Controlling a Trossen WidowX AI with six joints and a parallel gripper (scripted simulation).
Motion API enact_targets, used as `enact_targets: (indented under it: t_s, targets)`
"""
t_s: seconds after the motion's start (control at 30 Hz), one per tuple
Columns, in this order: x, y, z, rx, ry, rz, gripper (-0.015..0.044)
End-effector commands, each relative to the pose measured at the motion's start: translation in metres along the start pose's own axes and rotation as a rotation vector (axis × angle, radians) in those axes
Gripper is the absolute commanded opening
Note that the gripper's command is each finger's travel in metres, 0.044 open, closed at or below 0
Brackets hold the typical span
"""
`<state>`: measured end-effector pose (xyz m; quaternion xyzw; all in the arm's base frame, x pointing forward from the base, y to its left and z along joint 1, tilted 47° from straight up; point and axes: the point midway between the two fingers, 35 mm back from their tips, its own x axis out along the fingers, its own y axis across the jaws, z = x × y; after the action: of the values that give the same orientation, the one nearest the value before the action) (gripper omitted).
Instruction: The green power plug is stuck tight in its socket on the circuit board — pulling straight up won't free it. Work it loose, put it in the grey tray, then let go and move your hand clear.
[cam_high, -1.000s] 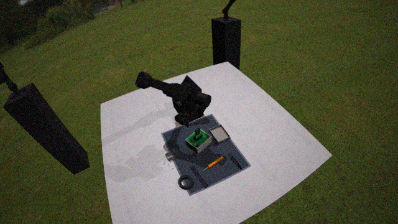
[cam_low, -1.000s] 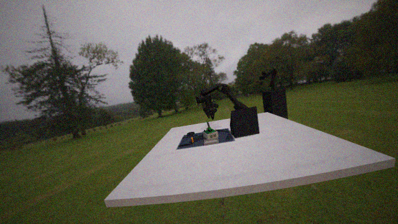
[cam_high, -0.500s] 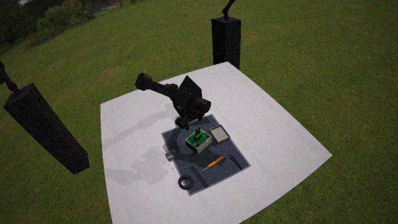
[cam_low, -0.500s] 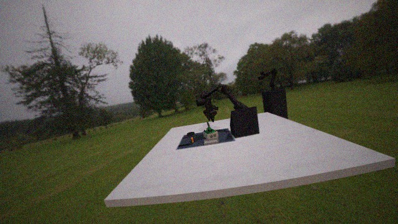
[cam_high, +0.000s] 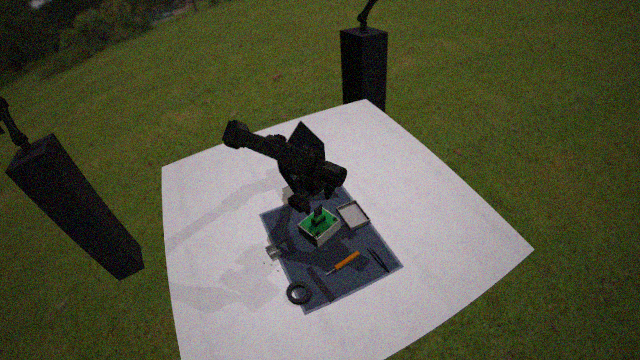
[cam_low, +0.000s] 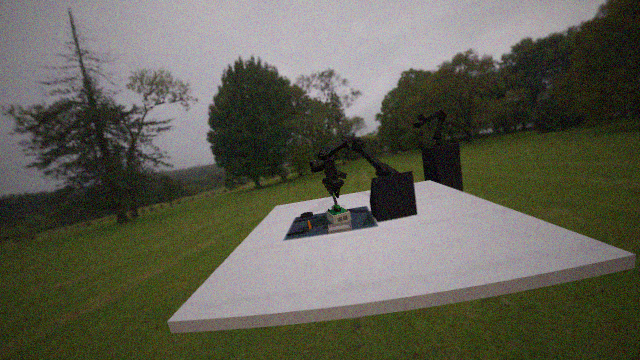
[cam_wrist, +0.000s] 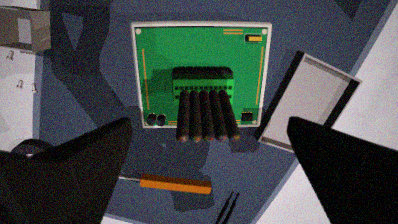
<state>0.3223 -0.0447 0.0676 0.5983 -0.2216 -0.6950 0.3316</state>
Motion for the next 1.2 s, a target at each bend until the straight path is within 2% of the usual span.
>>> enact_targets:
  t_s: [0.0,0.5,0.73,1.17]
  targets:
    - [0.005,0.002,-0.002,-0.002,-0.002,0.004,0.043]
    - [0.03,0.002,-0.002,-0.002,-0.002,0.005,0.043]
    - [0.03,0.002,-0.002,-0.002,-0.014,0.037,0.043]
    - [0.03,0.002,-0.002,-0.002,-0.014,0.037,0.0089]
